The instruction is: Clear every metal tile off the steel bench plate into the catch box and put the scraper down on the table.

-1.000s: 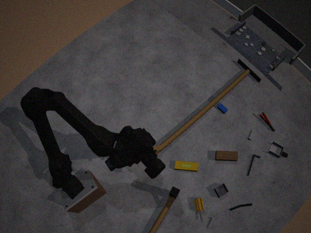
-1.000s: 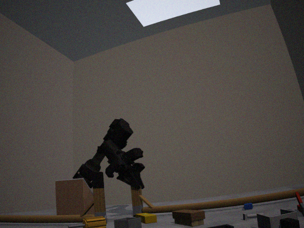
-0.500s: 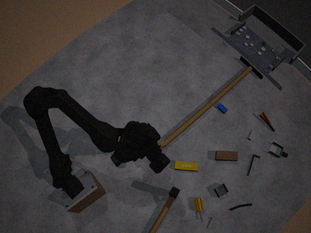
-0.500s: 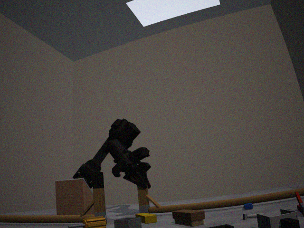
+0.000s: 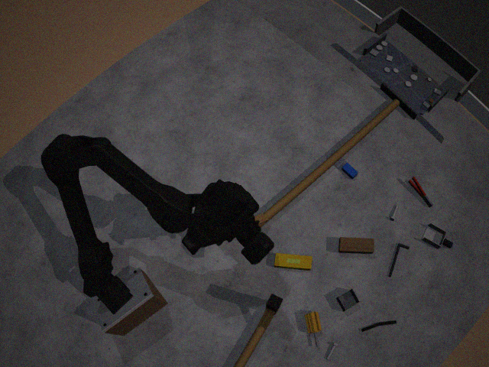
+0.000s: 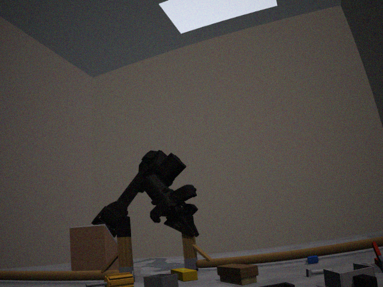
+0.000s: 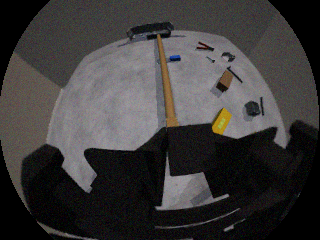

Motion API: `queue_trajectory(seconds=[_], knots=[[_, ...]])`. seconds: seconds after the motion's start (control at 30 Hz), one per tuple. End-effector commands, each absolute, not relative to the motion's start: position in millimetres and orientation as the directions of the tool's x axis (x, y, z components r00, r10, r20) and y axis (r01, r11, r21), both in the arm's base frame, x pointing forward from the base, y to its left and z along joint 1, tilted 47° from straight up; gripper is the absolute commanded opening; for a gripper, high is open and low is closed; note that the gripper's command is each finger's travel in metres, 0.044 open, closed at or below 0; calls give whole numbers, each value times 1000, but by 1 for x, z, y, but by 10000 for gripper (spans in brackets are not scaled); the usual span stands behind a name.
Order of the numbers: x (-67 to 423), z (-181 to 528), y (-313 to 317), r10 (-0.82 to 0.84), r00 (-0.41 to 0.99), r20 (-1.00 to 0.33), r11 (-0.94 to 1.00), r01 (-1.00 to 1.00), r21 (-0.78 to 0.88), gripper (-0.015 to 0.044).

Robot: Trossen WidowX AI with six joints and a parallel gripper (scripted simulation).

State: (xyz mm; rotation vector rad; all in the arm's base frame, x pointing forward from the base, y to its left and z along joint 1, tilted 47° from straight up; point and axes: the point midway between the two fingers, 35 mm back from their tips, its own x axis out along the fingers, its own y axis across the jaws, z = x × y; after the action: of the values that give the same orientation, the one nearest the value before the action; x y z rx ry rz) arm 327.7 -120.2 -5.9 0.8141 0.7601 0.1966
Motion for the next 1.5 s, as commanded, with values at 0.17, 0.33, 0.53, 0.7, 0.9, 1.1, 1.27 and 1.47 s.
queue_trajectory(seconds=[0.17, 0.33, 0.53, 0.7, 0.9, 1.1, 1.27, 1.47], knots=[[345, 0, -124, 425, 736, -527, 689, 114, 715, 0], [353, 2, -123, 426, 738, -524, 688, 112, 717, 0], [356, 2, -124, 426, 738, -524, 688, 112, 717, 0], [361, 1, -127, 426, 738, -523, 688, 112, 717, 0], [368, 0, -130, 426, 738, -523, 688, 111, 717, 0], [374, -1, -133, 426, 739, -523, 688, 111, 717, 0], [379, -3, -135, 426, 739, -522, 688, 111, 717, 0], [385, -5, -139, 426, 739, -522, 688, 110, 717, 0]])
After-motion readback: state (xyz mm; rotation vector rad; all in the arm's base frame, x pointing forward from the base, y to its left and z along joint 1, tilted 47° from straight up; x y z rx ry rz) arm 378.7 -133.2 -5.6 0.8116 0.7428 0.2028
